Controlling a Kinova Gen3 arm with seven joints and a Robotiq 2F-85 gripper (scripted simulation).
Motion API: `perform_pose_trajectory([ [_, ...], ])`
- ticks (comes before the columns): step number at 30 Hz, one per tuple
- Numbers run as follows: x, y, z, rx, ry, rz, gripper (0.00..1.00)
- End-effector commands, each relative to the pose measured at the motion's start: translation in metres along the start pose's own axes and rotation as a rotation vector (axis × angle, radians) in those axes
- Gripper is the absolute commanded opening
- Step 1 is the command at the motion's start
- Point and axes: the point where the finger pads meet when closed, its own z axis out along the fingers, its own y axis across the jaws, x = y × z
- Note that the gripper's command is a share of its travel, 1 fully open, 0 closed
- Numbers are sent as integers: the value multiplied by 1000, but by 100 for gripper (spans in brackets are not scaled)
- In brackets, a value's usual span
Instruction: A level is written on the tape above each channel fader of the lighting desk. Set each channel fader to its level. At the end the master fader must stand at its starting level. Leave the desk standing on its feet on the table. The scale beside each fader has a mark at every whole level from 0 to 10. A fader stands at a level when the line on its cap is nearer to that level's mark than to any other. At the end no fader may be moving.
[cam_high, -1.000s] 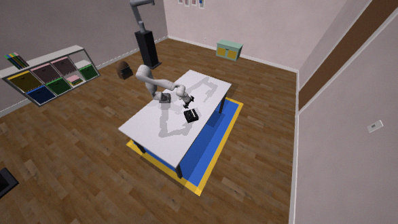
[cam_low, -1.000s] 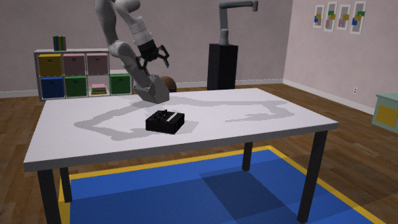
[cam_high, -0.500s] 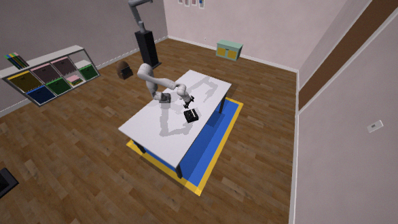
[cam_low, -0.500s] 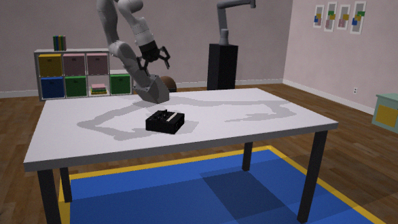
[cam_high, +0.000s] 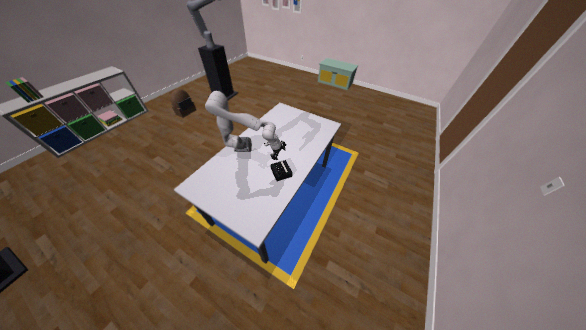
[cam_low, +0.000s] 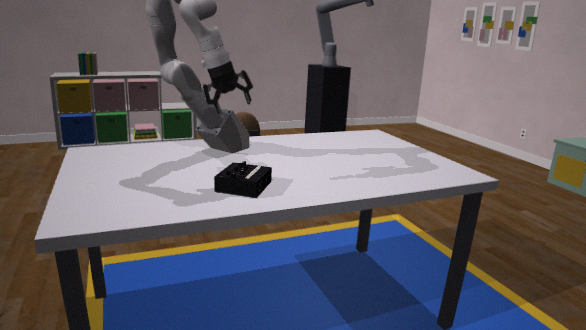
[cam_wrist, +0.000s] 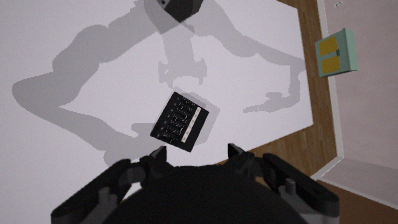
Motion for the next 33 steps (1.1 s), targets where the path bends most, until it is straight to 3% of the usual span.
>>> perform_pose_trajectory([
  [1,0,-1,4,24,-3,7,100],
  [9,0,-1,4,24,-3,7,100],
  [10,2,0,10,54,-4,-1,100],
  [20,2,0,10,54,-4,-1,100],
  [21,3,0,15,82,-5,-9,100],
  [30,3,0,15,82,-5,-9,100],
  [31,5,0,21,109,-5,-18,100],
  [33,5,0,21,109,-5,-18,100],
])
